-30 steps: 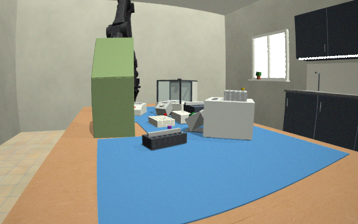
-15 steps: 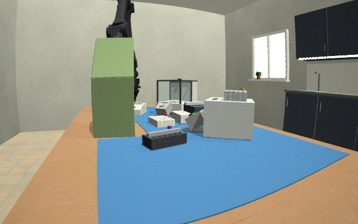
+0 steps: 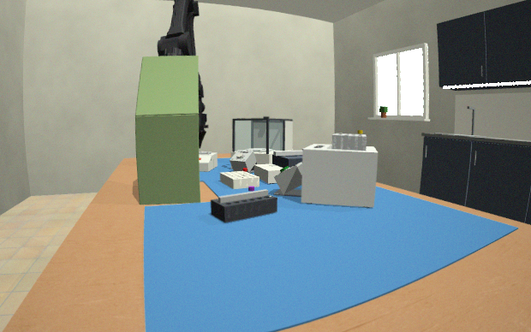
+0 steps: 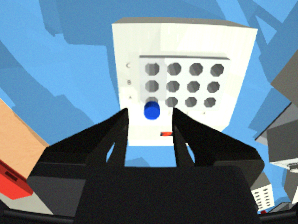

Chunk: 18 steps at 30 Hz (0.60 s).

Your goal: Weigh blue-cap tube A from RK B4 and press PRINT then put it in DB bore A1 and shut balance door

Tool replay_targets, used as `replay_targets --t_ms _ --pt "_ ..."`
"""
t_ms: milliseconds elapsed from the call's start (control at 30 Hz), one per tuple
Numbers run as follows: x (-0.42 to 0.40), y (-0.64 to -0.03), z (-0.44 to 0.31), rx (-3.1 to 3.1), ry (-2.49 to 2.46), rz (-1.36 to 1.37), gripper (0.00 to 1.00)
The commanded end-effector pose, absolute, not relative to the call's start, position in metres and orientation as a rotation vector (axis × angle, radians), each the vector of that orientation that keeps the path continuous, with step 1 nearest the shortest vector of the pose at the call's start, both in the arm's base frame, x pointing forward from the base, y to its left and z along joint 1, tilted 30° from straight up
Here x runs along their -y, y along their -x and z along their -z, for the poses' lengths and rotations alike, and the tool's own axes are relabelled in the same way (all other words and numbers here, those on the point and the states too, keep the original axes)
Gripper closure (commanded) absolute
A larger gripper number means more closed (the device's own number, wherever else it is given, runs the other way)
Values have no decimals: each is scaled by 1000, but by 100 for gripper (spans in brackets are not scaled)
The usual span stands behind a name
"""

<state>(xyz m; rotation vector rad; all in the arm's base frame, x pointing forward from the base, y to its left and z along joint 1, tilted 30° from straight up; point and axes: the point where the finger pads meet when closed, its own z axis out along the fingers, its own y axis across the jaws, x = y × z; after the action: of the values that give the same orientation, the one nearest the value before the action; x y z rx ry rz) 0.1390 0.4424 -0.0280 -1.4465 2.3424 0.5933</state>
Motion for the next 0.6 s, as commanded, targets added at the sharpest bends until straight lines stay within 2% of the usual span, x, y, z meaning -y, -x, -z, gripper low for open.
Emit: replay_targets --t_ms 0,567 --pt "-436 -144 17 -2339 1437 -592 64" --pt "-441 -141 19 -2336 1441 -599 64"
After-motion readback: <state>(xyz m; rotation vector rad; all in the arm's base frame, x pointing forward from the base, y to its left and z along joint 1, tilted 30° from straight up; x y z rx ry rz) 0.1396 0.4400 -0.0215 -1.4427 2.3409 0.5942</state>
